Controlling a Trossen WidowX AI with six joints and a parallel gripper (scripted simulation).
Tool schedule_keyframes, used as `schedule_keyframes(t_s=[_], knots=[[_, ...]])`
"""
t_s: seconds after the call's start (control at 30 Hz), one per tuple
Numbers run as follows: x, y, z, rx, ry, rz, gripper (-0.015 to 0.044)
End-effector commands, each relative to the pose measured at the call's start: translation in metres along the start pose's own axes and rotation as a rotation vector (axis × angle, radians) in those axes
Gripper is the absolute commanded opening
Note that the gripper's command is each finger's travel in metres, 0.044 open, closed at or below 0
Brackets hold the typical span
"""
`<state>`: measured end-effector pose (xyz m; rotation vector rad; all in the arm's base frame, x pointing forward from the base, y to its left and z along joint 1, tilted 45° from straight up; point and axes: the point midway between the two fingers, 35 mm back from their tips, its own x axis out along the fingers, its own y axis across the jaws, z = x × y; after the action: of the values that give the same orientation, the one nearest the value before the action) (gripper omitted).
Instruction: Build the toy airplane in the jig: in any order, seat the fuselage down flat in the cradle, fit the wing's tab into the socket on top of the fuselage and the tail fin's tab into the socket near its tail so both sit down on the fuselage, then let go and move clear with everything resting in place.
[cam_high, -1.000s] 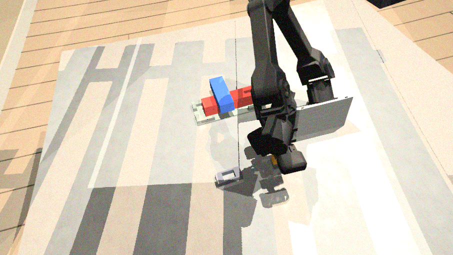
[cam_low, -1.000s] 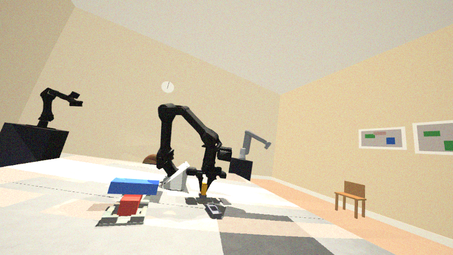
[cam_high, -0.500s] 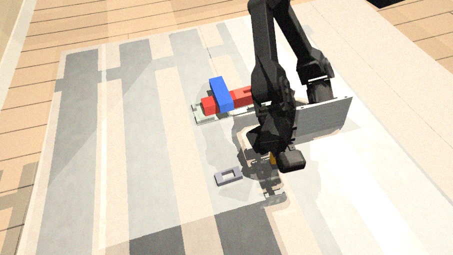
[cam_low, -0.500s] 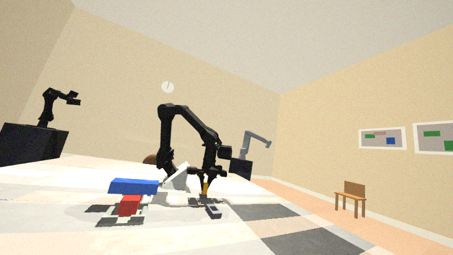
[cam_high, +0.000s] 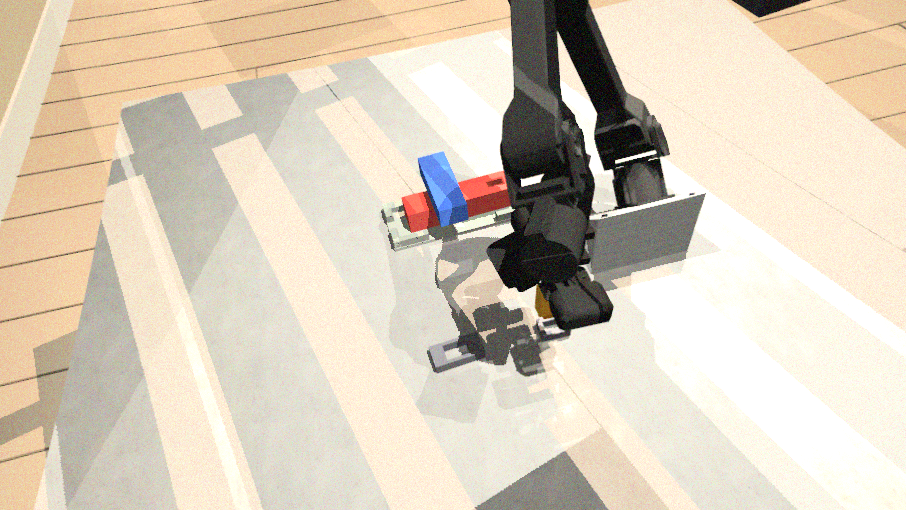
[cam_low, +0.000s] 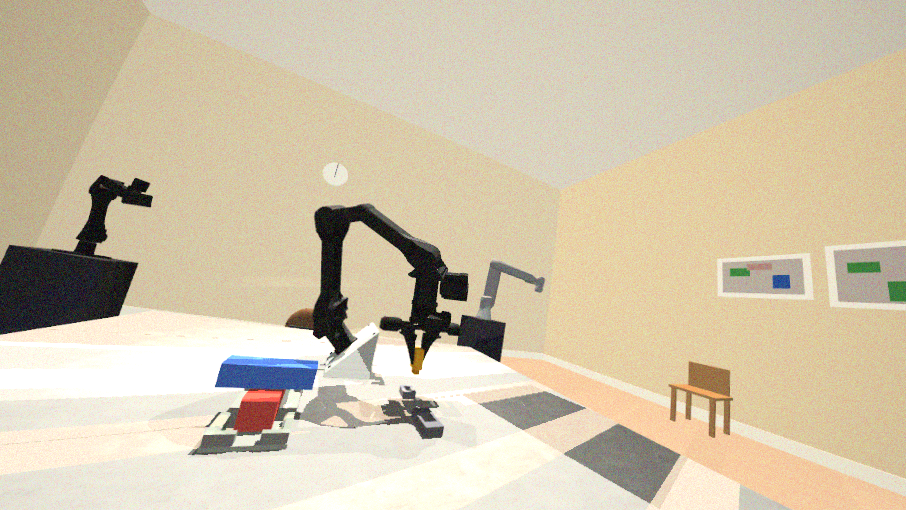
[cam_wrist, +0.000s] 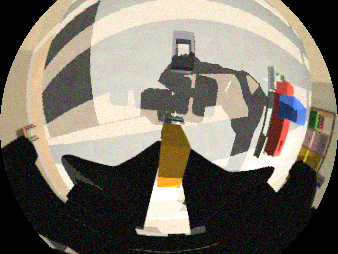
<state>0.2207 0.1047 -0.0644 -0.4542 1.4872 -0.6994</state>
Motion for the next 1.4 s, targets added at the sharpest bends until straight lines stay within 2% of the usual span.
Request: schedule_keyframes(t_s=[0.0,0.77,1.37], knots=[[-0.013,0.002,0.001,0.004,0.005,0.004,0.0],[-0.083,-0.004,-0.008,0.009,0.054,-0.04,0.0],[-0.086,-0.049,0.013,-0.008,0.056,-0.02,0.0]])
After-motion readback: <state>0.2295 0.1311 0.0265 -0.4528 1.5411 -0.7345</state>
